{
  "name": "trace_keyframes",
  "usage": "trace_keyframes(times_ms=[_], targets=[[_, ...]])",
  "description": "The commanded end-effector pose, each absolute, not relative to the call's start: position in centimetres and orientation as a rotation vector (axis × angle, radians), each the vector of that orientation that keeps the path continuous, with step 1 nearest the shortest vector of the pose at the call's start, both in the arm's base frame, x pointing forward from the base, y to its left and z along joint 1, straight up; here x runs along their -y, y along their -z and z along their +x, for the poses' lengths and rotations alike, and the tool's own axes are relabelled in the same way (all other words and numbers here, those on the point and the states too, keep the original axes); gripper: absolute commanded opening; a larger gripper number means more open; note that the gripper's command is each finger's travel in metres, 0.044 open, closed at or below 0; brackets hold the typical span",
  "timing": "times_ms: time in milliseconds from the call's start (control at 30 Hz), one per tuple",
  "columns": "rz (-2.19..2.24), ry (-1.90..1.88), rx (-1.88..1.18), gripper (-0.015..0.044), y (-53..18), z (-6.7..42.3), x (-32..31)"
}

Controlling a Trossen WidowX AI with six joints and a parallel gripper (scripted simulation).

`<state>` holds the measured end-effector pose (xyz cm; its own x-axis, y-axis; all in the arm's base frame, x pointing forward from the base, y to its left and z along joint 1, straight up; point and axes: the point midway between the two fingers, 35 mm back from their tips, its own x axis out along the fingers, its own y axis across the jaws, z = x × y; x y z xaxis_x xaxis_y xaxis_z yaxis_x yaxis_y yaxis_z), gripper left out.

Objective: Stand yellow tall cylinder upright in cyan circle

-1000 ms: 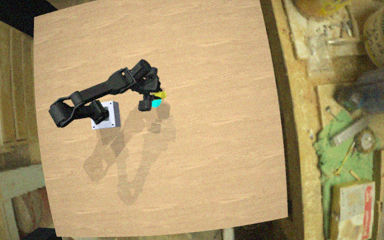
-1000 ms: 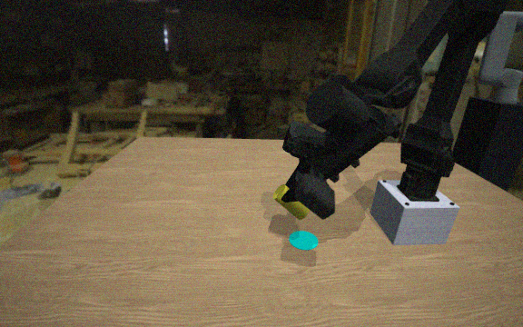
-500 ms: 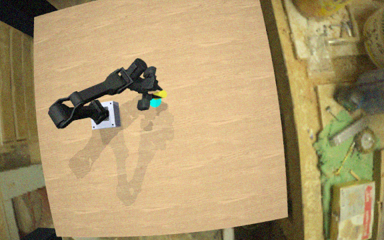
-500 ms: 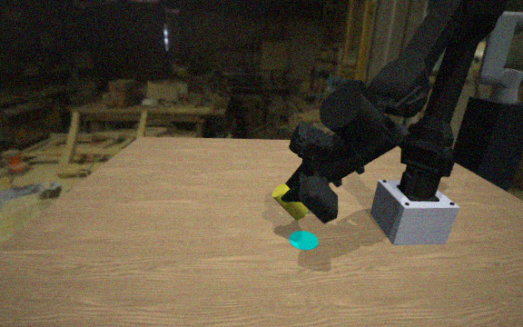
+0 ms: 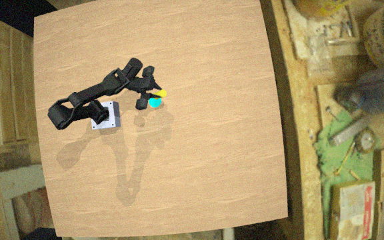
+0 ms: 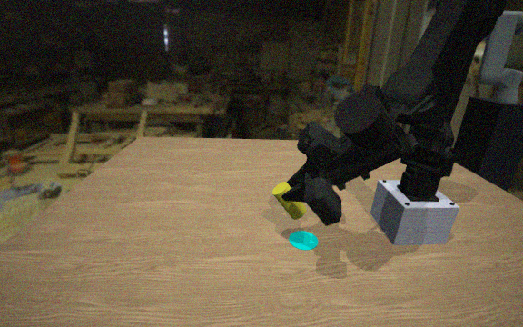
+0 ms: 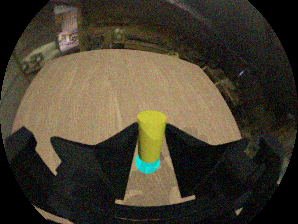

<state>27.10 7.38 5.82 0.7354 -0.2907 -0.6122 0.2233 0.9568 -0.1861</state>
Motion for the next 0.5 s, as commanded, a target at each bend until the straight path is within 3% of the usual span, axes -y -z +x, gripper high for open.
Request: trace_keyframes(times_ms=[0, 467], targets=[[-0.102, 0.29, -0.66, 0.0105, -5.81, 26.87, -7.3], [-0.099, 0.296, -0.568, 0.0105, -6.11, 26.32, -7.43]])
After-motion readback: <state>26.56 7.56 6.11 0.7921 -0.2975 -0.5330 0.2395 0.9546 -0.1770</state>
